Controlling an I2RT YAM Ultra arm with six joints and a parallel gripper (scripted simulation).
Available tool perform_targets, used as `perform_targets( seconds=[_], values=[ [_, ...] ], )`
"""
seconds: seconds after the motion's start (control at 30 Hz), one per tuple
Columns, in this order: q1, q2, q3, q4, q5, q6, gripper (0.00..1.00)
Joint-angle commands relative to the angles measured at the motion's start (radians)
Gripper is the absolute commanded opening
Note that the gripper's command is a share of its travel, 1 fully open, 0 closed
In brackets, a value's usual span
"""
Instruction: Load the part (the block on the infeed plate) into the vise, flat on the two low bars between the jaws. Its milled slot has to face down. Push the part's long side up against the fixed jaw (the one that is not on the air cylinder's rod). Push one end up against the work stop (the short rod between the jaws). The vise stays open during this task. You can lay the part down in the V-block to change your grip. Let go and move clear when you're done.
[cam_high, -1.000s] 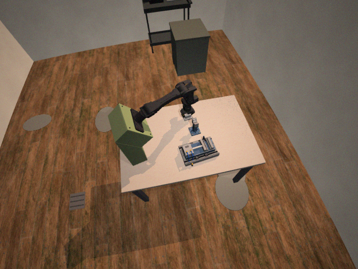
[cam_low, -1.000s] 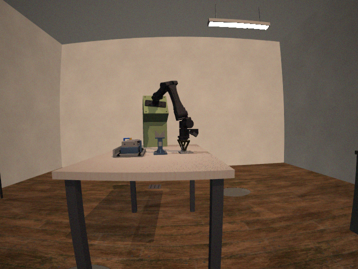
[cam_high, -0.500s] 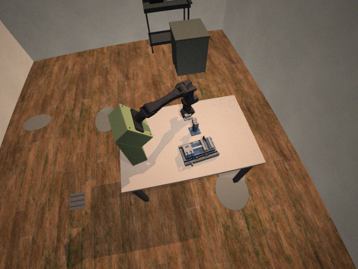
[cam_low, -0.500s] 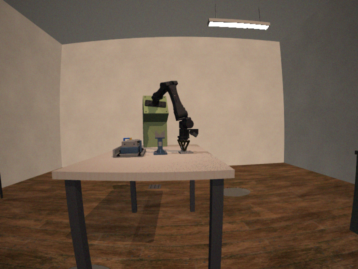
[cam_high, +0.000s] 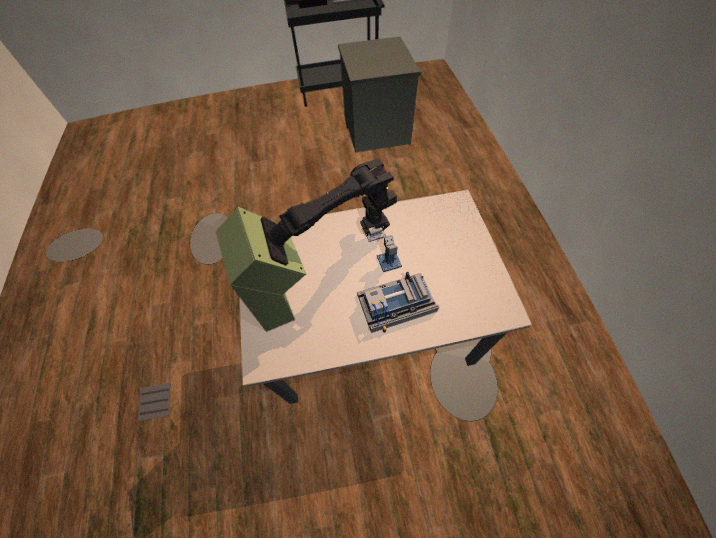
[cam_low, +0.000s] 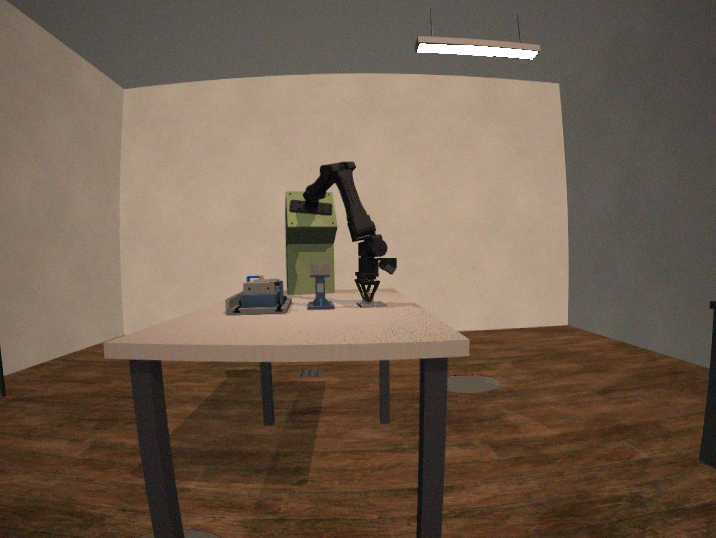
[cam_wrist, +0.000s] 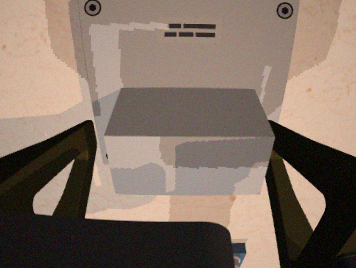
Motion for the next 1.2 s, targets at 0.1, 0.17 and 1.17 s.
perform_targets(
  seconds=[0.1,0.17,1.17],
  values=[
    [0.002,0.002,0.03,0.01,-0.01,-0.007,0.81],
    [0.002,0.002,0.03,0.01,-0.01,-0.007,0.81],
    [0.002,-0.001,0.031,0.0,-0.01,-0.006,0.0]
  ],
)
